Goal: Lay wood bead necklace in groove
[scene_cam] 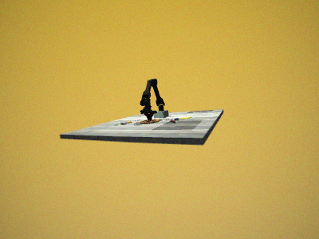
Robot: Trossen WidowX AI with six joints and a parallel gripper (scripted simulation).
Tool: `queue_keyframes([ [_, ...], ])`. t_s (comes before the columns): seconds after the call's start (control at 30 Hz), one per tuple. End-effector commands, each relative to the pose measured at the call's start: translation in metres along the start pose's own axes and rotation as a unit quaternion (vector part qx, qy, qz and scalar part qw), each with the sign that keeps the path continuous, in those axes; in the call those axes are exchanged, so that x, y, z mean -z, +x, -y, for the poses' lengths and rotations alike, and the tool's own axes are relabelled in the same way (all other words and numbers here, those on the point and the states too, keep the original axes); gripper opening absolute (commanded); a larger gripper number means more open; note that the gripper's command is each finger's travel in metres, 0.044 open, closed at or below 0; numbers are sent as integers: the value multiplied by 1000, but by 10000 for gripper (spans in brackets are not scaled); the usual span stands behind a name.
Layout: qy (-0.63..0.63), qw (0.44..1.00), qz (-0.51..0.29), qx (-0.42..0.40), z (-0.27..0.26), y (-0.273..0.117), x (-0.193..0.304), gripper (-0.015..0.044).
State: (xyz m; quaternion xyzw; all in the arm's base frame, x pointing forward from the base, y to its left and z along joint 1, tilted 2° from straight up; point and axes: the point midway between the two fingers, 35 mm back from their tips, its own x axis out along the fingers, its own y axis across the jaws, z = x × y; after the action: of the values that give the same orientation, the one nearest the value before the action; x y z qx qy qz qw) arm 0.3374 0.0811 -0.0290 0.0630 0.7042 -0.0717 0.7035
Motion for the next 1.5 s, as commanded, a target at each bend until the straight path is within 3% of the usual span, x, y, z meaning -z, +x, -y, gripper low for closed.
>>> queue_keyframes([
  [0.0,0,1000,0,0,0,0,0,67],
  [0.1,0,1000,0,0,0,0,0,0],
  [1.47,0,1000,0,0,0,0,0,0],
])
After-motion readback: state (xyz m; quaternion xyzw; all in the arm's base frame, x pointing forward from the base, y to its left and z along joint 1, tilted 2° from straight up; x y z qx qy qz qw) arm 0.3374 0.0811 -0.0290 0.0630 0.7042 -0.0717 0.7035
